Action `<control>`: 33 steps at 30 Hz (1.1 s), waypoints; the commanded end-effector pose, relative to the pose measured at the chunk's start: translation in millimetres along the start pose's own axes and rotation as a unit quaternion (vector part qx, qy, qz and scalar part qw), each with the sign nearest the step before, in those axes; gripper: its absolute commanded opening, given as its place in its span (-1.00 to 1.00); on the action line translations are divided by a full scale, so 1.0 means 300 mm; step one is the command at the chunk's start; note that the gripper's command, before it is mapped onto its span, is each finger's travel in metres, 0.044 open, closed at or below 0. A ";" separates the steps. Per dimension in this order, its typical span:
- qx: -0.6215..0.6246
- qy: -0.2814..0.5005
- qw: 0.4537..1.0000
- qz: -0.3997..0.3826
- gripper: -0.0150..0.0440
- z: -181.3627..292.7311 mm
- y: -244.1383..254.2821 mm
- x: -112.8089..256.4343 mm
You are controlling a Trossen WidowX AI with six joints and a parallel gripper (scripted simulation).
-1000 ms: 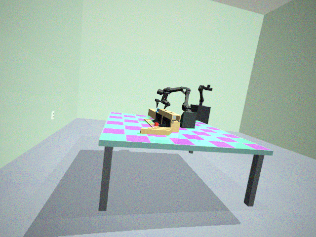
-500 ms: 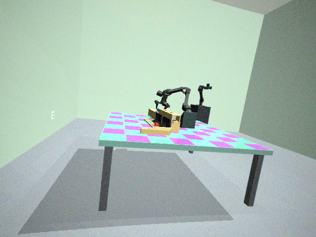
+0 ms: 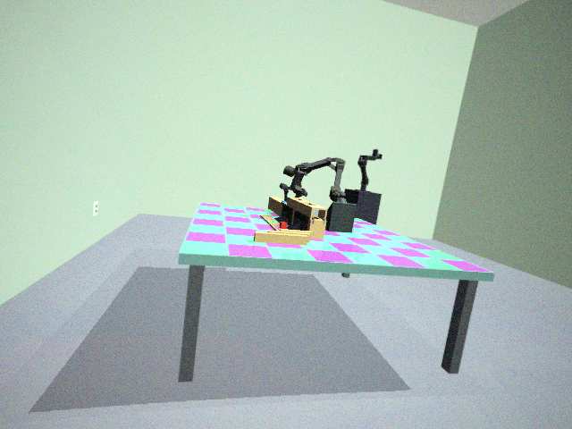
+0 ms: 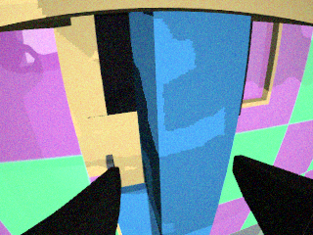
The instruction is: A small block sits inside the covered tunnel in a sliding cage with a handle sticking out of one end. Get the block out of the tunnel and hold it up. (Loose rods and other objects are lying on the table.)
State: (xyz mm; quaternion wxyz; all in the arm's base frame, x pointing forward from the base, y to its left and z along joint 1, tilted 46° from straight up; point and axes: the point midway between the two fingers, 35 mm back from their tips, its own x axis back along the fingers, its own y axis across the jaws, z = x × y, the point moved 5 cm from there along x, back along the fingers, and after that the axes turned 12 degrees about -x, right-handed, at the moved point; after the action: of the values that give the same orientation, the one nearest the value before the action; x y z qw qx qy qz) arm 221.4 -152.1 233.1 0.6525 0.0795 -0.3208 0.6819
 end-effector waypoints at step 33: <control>0.002 -0.002 1.000 0.000 -0.49 -0.206 0.047 0.017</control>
State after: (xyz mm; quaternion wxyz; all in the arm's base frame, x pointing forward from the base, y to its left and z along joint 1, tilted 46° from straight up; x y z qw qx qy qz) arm 225.5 -132.0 212.6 0.6693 0.0190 -0.3178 0.6714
